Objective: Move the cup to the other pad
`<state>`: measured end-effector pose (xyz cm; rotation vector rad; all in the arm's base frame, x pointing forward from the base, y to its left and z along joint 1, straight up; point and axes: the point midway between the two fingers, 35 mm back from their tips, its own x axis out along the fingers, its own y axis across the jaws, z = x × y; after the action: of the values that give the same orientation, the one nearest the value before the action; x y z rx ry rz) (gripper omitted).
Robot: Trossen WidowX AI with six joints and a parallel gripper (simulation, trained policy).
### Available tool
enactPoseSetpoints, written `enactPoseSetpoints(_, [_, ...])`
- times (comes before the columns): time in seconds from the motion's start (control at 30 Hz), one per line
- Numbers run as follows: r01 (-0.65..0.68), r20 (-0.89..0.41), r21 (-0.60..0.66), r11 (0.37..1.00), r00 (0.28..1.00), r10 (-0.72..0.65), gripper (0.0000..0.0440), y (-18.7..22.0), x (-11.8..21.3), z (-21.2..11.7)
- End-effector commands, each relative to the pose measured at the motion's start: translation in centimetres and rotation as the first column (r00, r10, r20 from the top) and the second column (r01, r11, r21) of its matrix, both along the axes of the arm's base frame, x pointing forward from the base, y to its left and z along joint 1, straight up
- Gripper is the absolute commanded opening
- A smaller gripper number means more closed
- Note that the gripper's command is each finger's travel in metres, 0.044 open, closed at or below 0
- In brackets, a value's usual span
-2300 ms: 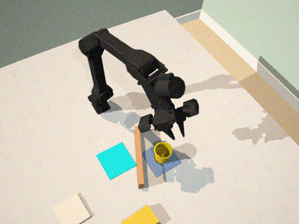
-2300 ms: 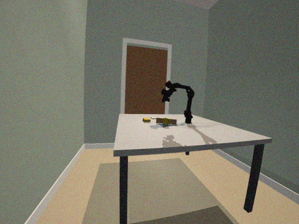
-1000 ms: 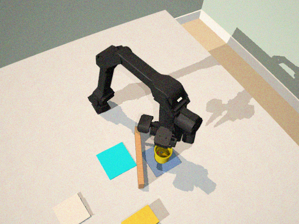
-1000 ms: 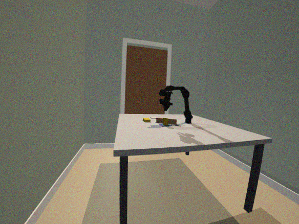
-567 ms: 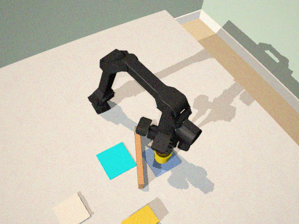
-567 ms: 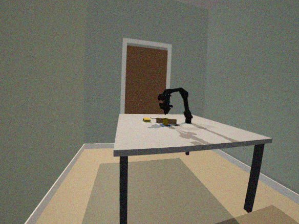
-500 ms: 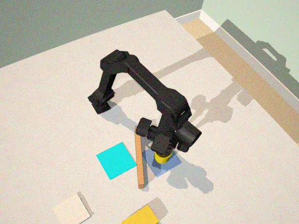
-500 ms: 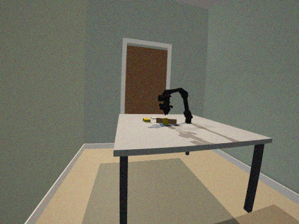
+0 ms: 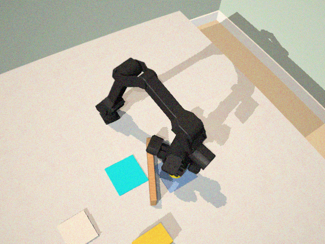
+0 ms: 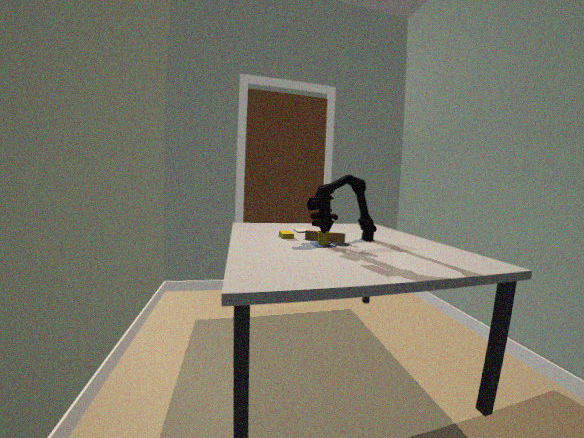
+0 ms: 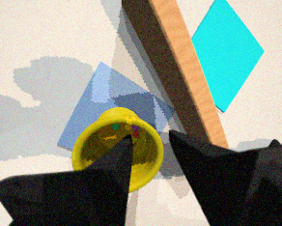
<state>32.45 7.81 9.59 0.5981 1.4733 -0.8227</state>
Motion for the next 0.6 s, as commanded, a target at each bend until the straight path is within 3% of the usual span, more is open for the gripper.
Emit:
enactPoseSetpoints(0.0, [-0.015,-0.027,-0.013,1.000,1.000,0.014,0.0175,-0.2,-0.4,-1.8])
enactPoseSetpoints(0.13, [-0.040,-0.041,-0.009,0.999,0.998,0.039,0.0167,-0.2,-0.7,-3.3])
enactPoseSetpoints(0.4, [-0.087,-0.040,-0.014,0.996,0.995,0.087,0.0007,-0.7,-0.9,-3.8])
enactPoseSetpoints(0.57, [-0.080,-0.031,-0.012,0.997,0.996,0.080,0.0008,-1.0,-0.9,-2.9])
